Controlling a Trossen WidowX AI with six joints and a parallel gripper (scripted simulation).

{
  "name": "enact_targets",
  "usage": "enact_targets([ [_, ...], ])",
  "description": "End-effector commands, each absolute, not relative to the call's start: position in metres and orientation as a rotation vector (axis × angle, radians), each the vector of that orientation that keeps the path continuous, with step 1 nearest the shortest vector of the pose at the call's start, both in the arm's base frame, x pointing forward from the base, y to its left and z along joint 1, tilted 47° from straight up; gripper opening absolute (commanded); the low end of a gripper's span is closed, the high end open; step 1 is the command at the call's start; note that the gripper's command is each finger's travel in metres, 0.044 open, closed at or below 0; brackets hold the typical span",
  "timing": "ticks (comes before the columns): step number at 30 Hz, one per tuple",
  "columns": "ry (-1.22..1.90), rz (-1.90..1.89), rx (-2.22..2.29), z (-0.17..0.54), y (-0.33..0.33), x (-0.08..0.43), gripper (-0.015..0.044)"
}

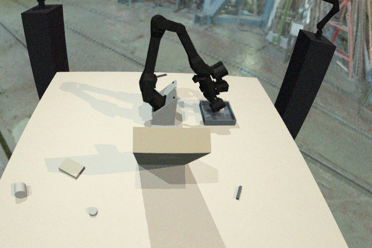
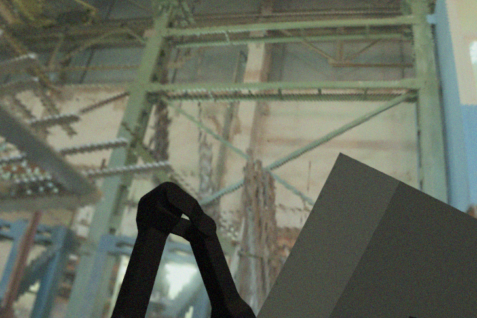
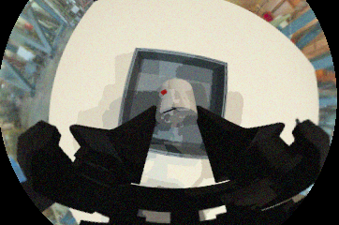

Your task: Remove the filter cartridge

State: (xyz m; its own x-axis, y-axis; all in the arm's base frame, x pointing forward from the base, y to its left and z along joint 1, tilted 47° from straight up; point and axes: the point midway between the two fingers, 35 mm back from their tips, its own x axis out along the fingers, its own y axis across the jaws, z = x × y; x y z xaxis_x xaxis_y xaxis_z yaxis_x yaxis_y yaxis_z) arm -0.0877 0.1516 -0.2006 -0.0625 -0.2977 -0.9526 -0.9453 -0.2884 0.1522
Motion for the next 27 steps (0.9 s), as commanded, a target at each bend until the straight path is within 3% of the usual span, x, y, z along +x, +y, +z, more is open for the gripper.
enact_targets([
  [1, 1.341, 1.382, -1.607, -0.2, 0.153, -0.088, 0.0105],
  [14, 1.341, 1.382, -1.607, -0.2, 0.153, -0.088, 0.044],
  [21, 1.343, 1.377, -1.61, -0.154, 0.2, -0.094, 0.044],
  [27, 1.345, 1.382, -1.601, -0.159, 0.198, -0.095, 0.044],
])
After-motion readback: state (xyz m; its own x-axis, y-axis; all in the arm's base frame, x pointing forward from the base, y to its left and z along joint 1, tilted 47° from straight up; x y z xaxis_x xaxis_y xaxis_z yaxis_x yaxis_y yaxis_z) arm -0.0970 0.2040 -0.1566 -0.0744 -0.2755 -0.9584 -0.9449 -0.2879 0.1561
